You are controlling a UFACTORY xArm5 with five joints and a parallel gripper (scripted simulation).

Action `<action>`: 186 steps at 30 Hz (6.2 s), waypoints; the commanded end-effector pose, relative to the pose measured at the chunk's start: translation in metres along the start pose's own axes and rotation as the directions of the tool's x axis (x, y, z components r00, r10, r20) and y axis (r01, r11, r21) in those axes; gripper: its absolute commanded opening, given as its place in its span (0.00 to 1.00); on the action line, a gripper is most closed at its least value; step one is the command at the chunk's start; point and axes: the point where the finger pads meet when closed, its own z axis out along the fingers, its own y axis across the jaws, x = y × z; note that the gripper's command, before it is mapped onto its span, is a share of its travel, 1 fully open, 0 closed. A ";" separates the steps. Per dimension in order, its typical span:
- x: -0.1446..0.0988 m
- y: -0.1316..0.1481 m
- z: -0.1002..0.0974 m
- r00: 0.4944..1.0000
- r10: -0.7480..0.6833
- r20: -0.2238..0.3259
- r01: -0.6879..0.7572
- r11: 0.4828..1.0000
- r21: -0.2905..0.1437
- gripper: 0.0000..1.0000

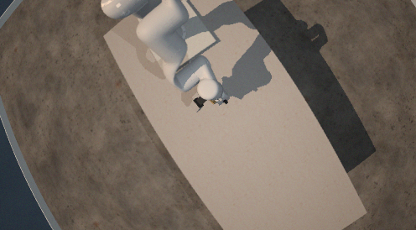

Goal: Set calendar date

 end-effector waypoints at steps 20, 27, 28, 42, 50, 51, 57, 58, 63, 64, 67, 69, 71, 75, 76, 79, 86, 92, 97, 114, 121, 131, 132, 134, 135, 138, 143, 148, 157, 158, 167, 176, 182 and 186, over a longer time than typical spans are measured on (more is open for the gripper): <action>0.000 -0.001 -0.001 1.000 0.000 0.000 0.000 1.000 0.003 0.29; 0.000 -0.001 -0.001 1.000 0.000 0.000 0.000 1.000 0.003 0.29; 0.000 -0.001 -0.001 1.000 0.000 0.000 0.000 1.000 0.003 0.29; 0.000 -0.001 -0.001 1.000 0.000 0.000 0.000 1.000 0.003 0.29; 0.000 -0.001 -0.001 1.000 0.000 0.000 0.000 1.000 0.003 0.29; 0.000 -0.001 -0.001 1.000 0.000 0.000 0.000 1.000 0.003 0.29; 0.000 -0.001 -0.001 1.000 0.000 0.000 0.000 1.000 0.003 0.29; 0.000 -0.001 -0.001 1.000 0.000 0.000 0.000 1.000 0.003 0.29; 0.000 -0.001 -0.001 1.000 0.000 0.000 0.000 1.000 0.003 0.29; 0.000 -0.001 -0.001 1.000 0.000 0.000 0.000 1.000 0.003 0.33; 0.000 -0.001 -0.001 1.000 0.000 0.000 0.000 1.000 0.003 0.37; 0.000 -0.001 -0.001 1.000 0.000 0.000 0.000 1.000 0.003 0.37; 0.000 -0.001 -0.001 1.000 0.000 0.000 0.000 1.000 0.003 0.41; 0.000 -0.001 -0.001 1.000 0.000 0.000 0.000 1.000 0.003 0.45; 0.000 -0.001 -0.001 1.000 0.000 0.000 0.000 1.000 0.003 0.49; 0.000 -0.001 -0.001 1.000 0.000 0.000 0.000 1.000 0.003 0.49; 0.000 -0.001 -0.001 1.000 0.000 0.000 0.000 1.000 0.003 0.49; 0.000 -0.001 -0.006 1.000 0.000 0.000 0.000 1.000 0.003 0.49; 0.000 -0.001 -0.016 1.000 0.000 0.000 0.000 1.000 0.003 0.49; 0.000 -0.001 -0.085 1.000 0.000 0.000 0.000 1.000 0.003 0.49; 0.000 -0.001 -0.090 1.000 0.000 0.000 0.000 1.000 0.003 1.00; 0.000 -0.001 -0.090 1.000 0.000 0.000 0.000 1.000 0.003 1.00; 0.000 -0.001 -0.090 1.000 0.000 0.000 0.000 1.000 0.003 1.00; 0.000 -0.001 -0.090 1.000 0.000 0.000 0.000 1.000 0.003 1.00; 0.000 -0.001 -0.090 1.000 0.000 0.000 0.000 1.000 0.003 1.00; 0.000 -0.001 -0.090 1.000 0.000 0.000 0.000 1.000 0.003 1.00; 0.007 -0.001 -0.088 1.000 -0.001 0.000 0.001 1.000 0.003 1.00; 0.026 0.000 -0.082 1.000 -0.002 0.001 0.002 1.000 0.003 1.00; 0.033 0.001 -0.080 1.000 -0.003 0.001 0.003 1.000 0.003 0.49; 0.033 0.001 -0.080 1.000 -0.003 0.001 0.003 1.000 0.003 0.49; 0.033 0.001 -0.080 1.000 -0.003 0.001 0.003 1.000 0.003 0.49; 0.033 0.001 -0.080 1.000 -0.003 0.001 0.003 1.000 0.003 0.49; 0.033 0.001 -0.080 1.000 -0.003 0.001 0.003 1.000 0.003 0.49; 0.033 0.001 -0.080 1.000 -0.003 0.001 0.003 1.000 0.003 0.49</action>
